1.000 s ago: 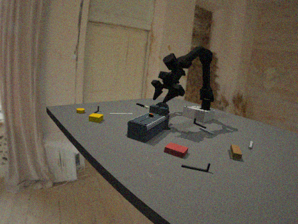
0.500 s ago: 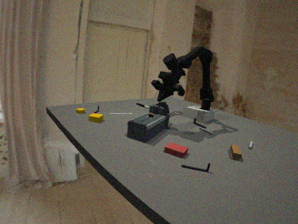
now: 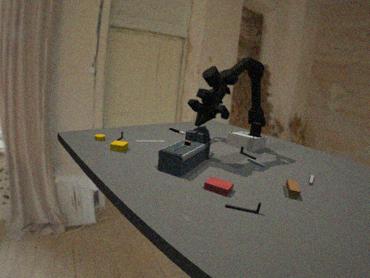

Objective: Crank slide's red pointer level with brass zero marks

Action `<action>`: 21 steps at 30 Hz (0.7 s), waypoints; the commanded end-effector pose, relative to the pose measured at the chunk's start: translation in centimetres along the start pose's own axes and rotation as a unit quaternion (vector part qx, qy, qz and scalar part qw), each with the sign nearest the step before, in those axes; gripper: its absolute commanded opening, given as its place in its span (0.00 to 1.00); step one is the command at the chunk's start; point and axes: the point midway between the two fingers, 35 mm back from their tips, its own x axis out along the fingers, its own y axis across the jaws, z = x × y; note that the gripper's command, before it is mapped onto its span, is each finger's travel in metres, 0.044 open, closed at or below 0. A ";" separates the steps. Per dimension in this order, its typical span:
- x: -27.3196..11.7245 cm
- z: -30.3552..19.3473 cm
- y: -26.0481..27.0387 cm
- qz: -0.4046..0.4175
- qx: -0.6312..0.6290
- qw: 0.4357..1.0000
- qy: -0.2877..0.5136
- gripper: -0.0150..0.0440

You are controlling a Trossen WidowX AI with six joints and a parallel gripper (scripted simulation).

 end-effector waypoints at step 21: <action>0.0 0.0 0.0 0.000 0.000 1.000 0.000 0.73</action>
